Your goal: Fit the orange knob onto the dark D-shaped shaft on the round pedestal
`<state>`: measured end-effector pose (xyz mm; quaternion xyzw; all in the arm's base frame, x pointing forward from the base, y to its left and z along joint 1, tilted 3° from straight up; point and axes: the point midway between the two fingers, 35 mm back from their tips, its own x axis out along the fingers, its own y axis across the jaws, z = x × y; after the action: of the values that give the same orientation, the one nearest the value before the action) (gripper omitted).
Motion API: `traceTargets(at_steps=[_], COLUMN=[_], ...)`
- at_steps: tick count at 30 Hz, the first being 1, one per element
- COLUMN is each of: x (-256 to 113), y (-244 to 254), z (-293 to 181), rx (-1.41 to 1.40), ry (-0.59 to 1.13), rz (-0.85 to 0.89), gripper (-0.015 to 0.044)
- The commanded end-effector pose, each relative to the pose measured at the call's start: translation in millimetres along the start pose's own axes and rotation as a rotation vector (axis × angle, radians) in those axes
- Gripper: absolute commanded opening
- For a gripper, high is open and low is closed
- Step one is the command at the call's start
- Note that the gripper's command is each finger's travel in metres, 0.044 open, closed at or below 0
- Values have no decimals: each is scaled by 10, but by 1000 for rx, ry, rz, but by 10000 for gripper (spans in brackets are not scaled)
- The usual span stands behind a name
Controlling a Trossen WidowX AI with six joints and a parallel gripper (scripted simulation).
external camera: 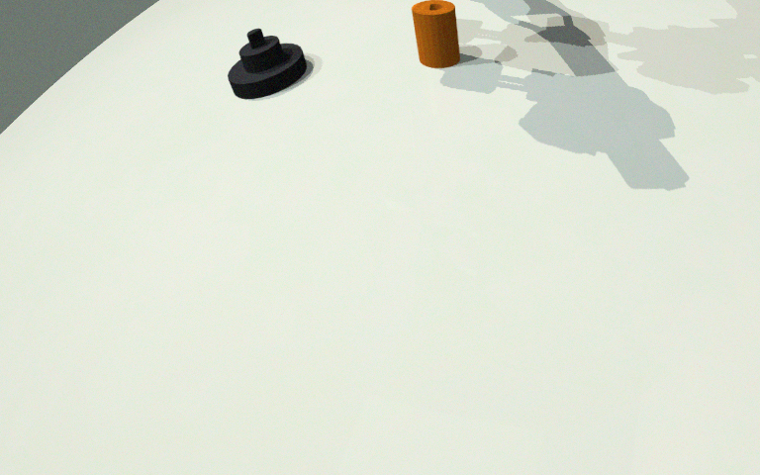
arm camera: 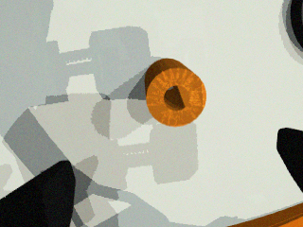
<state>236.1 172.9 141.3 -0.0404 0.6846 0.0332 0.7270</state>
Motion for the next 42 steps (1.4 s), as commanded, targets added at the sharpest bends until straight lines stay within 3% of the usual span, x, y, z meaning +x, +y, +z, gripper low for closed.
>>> traceTargets(at_steps=[1, 7, 42], x=[48, 379, 871], y=[-72, -81, -86], z=[14, 11, 37], rx=[14, 14, 4], ry=[12, 12, 15], rz=[-27, -27, -29], gripper=[440, 440, 440])
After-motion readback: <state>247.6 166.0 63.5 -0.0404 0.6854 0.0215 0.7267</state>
